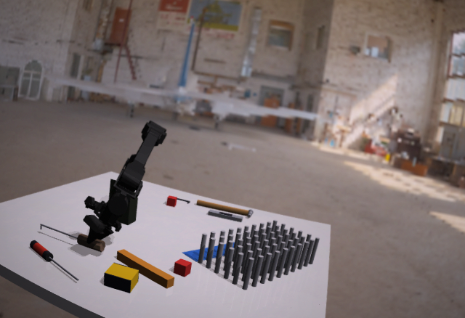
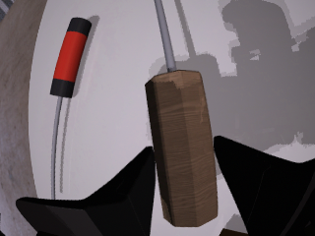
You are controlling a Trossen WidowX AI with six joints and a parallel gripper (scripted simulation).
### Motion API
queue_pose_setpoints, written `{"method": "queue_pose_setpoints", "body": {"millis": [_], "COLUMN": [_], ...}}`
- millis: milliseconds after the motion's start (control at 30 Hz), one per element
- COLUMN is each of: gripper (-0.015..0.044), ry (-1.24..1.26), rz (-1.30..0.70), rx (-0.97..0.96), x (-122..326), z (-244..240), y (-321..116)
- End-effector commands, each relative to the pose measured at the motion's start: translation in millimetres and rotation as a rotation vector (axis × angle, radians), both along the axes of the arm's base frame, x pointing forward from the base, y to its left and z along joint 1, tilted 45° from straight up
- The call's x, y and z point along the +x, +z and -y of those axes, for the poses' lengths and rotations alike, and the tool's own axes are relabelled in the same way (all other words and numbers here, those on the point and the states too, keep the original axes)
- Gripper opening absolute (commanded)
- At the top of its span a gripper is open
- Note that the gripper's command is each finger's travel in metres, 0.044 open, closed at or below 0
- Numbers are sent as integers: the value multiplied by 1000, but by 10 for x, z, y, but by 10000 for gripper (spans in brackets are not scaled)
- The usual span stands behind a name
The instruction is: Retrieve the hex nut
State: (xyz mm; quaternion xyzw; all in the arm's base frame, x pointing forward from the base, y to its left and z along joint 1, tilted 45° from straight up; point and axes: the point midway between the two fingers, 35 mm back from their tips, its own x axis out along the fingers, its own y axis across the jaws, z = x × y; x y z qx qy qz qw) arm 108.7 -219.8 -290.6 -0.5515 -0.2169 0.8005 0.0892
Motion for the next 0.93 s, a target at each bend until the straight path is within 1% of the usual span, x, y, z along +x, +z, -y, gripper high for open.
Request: {"method": "queue_pose_setpoints", "body": {"millis": [0, 333, 900], "gripper": [0, 0, 440], "ry": [-4, -4, 1], "rz": [-3, -3, -1], "rx": [4, 5, 3], "x": [-16, -32, -21], "z": [-72, -159, -123], "y": [-47, -110, -89]}}
